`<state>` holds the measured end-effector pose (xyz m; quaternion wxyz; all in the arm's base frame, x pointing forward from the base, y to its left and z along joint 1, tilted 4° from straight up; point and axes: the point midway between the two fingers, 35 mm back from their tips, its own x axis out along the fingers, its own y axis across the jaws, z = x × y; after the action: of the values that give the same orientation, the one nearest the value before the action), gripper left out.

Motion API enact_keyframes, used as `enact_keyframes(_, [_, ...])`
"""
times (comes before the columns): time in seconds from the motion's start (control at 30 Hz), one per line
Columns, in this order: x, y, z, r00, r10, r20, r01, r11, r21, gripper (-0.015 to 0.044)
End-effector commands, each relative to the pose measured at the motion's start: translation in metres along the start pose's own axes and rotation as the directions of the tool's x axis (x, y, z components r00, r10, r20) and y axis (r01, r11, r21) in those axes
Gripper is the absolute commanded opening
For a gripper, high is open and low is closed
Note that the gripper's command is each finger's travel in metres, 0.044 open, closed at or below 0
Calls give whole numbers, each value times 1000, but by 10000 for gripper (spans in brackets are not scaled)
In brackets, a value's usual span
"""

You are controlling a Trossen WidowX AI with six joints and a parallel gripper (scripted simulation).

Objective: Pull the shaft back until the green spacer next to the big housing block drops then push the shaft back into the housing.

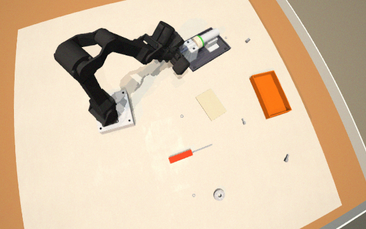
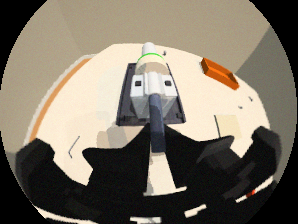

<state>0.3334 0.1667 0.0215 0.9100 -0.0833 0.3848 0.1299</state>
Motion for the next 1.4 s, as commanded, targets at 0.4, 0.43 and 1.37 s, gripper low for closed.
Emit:
enact_keyframes(0.4, [-2, 0, -1, 1000, -4, 1, 4, 1000, 3, 0])
enact_keyframes(0.43, [-2, 0, -2, 1000, -4, 1, 4, 1000, 3, 0])
enact_keyframes(1.37, [-4, 0, -4, 1000, -4, 0, 4, 1000, 3, 0])
